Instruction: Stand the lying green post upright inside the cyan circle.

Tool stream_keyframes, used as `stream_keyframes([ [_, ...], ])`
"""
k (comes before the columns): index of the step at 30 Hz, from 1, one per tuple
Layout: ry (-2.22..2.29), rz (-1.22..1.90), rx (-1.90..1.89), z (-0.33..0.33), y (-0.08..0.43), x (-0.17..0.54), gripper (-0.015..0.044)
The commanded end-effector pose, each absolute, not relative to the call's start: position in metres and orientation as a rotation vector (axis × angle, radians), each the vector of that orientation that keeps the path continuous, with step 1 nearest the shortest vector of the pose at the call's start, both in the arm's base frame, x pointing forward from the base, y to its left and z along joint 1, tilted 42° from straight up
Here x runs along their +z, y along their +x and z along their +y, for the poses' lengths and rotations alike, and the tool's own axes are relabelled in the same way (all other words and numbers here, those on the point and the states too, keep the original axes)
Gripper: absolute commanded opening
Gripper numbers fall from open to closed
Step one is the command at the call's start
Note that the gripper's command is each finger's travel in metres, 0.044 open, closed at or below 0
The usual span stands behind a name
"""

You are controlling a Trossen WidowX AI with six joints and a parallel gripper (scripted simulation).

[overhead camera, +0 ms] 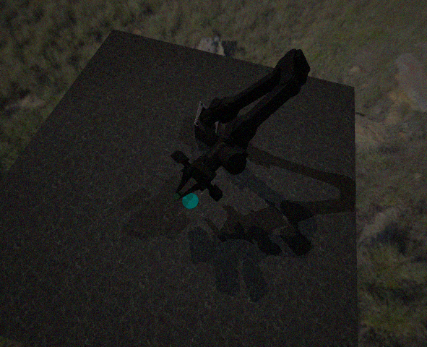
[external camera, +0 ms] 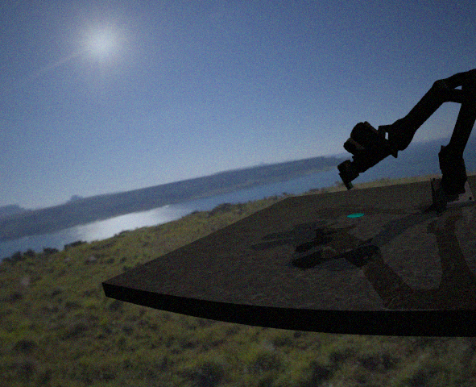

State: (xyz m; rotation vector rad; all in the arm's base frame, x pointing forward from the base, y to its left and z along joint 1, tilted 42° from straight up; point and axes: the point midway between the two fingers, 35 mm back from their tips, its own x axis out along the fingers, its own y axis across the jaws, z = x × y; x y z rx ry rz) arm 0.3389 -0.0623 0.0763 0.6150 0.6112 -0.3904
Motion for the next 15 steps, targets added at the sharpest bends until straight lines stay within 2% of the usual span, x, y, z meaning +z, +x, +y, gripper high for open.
stream_keyframes([
  [1, 0.627, 0.575, -0.398, -0.0612, 0.3356, 0.0780, 0.0022],
  [15, 0.660, 0.467, -0.409, -0.0596, 0.3283, 0.0853, 0.0022],
])
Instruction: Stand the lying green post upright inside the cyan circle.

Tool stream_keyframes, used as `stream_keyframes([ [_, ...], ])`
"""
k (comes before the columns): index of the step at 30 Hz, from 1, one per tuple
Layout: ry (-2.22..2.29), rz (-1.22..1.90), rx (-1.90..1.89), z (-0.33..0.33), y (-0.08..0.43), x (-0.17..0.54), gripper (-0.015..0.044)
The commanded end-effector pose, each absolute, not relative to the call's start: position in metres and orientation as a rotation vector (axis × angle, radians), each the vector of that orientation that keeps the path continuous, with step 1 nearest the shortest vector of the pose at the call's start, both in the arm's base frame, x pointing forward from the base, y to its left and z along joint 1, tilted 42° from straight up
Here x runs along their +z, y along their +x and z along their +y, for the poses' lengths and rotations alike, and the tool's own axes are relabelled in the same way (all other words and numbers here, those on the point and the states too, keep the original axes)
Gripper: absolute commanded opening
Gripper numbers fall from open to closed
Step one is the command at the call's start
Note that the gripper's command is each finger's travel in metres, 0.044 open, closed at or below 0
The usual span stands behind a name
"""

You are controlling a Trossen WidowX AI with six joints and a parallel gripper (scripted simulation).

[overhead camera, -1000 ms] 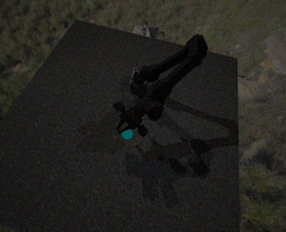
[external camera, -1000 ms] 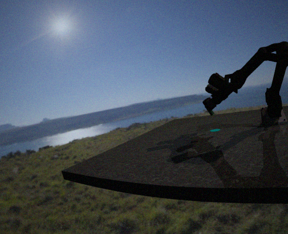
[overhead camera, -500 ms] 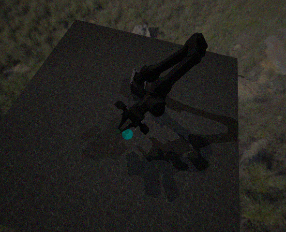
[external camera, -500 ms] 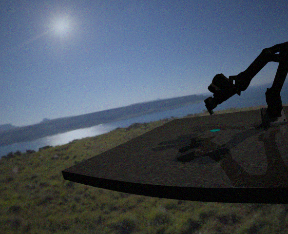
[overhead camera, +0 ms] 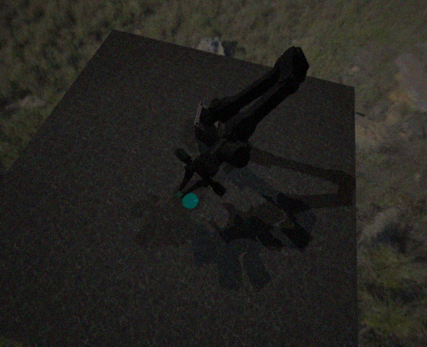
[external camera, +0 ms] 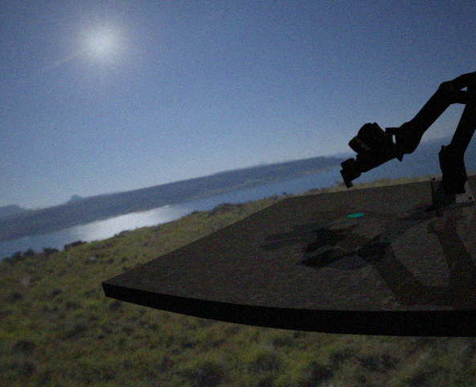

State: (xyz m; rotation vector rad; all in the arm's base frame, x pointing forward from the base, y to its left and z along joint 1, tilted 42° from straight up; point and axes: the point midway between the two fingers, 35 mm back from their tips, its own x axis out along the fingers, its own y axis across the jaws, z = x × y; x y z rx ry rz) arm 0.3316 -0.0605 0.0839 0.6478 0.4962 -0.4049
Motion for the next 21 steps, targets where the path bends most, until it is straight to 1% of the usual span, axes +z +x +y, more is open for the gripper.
stream_keyframes([
  [1, 0.662, 0.459, -0.410, -0.060, 0.328, 0.086, 0.0022],
  [21, 0.721, 0.303, -0.416, -0.058, 0.314, 0.097, 0.0022],
])
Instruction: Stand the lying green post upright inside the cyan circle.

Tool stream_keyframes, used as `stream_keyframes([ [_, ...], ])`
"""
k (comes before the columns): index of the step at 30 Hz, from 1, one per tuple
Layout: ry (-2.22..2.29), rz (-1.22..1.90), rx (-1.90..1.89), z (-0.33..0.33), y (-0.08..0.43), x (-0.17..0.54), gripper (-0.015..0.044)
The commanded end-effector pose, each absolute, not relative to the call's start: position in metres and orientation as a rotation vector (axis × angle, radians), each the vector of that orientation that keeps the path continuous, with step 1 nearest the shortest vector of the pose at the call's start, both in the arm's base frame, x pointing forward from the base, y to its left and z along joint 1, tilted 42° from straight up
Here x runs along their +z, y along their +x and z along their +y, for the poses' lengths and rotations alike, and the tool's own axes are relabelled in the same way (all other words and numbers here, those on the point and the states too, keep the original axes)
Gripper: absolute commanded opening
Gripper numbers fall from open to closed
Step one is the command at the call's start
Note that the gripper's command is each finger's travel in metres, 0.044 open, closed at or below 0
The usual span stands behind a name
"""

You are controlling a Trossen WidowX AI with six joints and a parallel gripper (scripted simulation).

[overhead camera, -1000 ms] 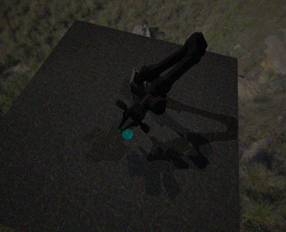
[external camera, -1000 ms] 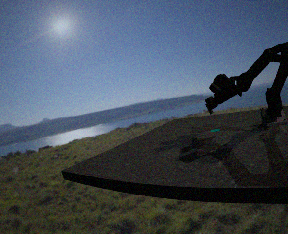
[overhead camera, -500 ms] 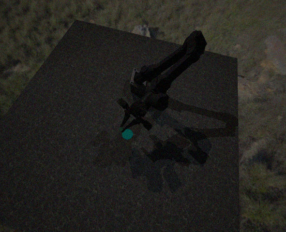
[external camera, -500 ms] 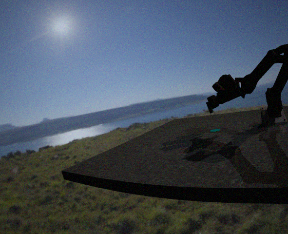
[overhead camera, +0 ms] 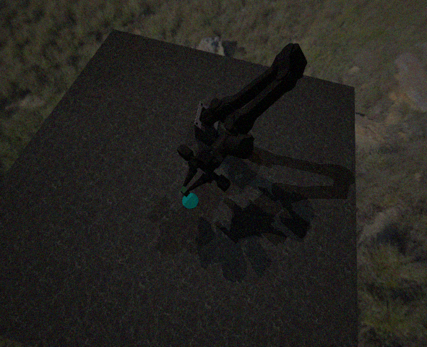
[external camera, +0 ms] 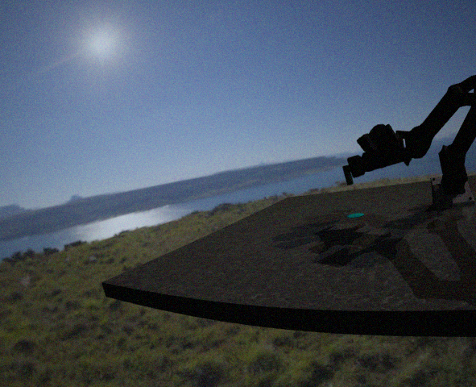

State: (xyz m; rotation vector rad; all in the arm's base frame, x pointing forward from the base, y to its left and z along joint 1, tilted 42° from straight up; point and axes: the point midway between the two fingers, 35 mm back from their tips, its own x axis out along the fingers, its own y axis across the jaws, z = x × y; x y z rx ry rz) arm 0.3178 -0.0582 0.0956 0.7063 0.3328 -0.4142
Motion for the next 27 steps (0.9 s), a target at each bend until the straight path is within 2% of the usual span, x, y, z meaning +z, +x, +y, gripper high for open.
stream_keyframes([
  [1, 0.725, 0.295, -0.416, -0.0574, 0.3130, 0.0976, 0.0022],
  [27, 0.744, 0.253, -0.416, -0.0531, 0.3103, 0.0960, 0.0022],
])
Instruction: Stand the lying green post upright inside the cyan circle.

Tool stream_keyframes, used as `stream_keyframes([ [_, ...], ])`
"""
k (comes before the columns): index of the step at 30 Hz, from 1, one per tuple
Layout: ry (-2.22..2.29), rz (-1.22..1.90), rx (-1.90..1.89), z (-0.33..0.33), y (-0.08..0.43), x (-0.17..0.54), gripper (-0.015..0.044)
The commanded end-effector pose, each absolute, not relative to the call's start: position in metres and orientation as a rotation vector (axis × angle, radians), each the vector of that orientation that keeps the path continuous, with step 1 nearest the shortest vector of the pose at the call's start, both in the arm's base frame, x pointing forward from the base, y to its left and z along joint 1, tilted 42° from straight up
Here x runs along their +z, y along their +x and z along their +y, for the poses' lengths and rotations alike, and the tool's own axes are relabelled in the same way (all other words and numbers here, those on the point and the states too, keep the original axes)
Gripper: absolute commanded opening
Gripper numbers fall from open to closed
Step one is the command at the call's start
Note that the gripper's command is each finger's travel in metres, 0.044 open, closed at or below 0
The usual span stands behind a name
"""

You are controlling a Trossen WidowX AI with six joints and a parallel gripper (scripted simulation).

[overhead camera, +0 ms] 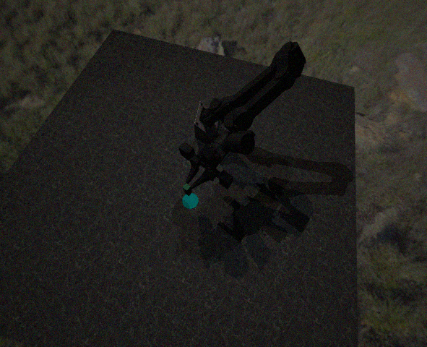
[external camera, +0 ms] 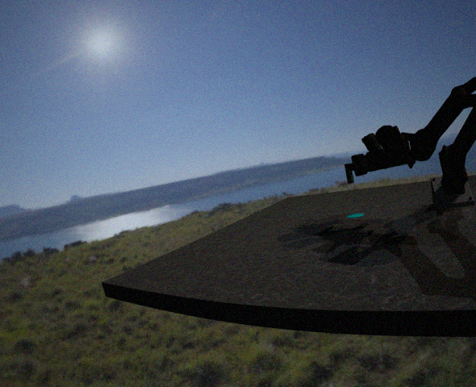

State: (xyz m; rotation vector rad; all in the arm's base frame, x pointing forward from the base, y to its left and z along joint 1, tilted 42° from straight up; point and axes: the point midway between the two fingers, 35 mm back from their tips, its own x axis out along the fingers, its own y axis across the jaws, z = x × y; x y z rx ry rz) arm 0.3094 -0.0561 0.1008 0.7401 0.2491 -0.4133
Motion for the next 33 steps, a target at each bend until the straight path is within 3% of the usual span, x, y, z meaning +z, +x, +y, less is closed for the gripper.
stream_keyframes([
  [1, 0.745, 0.254, -0.416, -0.051, 0.311, 0.094, 0.0022],
  [33, 0.747, 0.255, -0.416, 0.001, 0.308, 0.036, 0.0022],
])
